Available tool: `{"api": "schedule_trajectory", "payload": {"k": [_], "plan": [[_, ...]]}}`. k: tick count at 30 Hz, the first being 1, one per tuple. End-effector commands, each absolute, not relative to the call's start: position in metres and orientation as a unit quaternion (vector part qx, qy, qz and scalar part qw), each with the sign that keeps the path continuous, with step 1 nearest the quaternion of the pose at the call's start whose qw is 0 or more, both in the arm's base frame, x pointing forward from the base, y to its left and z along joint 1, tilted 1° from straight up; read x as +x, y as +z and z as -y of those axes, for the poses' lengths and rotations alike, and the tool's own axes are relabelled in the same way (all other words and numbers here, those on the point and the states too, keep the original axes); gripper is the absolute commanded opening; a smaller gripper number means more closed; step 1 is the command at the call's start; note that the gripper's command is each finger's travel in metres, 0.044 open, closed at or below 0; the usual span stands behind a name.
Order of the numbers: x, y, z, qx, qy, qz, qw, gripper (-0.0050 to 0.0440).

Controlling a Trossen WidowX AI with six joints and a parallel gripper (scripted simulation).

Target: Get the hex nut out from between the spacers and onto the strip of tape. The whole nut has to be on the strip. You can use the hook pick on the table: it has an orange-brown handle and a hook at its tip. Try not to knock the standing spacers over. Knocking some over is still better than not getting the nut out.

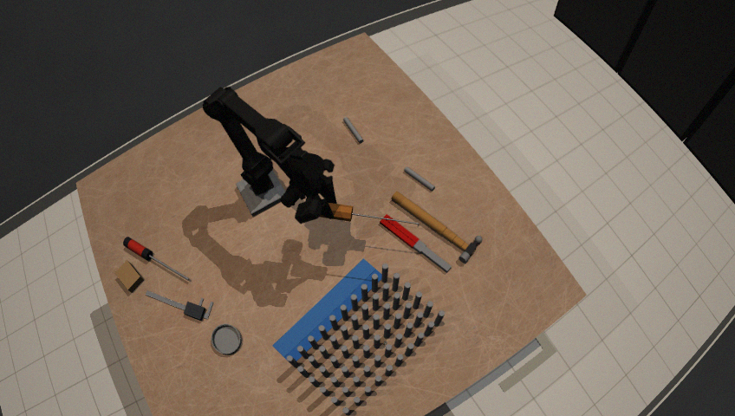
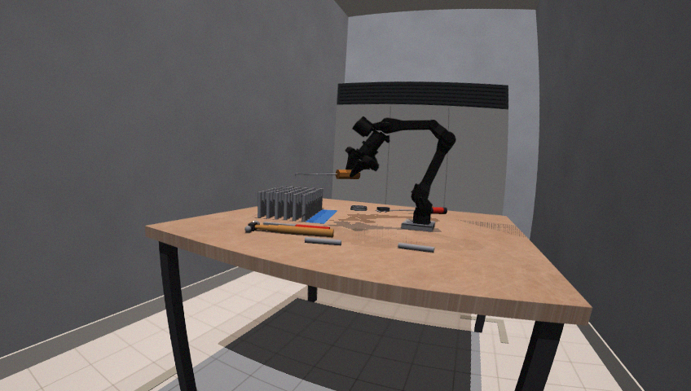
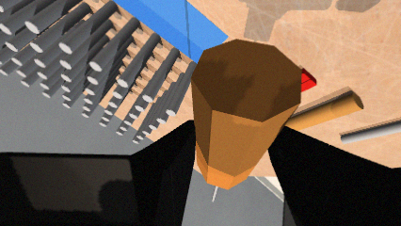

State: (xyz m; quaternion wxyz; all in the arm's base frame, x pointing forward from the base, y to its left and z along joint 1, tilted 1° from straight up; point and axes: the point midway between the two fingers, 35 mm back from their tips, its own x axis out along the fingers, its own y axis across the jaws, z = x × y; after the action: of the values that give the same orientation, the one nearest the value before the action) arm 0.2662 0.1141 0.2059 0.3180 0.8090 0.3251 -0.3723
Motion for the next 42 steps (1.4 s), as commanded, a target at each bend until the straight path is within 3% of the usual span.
{"api": "schedule_trajectory", "payload": {"k": [1, 26, 42], "plan": [[0.265, 0.215, -0.104, 0.822, -0.366, -0.307, 0.31, -0.005], [0.239, 0.21, 0.014, 0.877, -0.429, -0.08, 0.199, -0.005], [0.249, 0.175, 0.02, 0.877, -0.434, -0.071, 0.193, -0.005]]}}
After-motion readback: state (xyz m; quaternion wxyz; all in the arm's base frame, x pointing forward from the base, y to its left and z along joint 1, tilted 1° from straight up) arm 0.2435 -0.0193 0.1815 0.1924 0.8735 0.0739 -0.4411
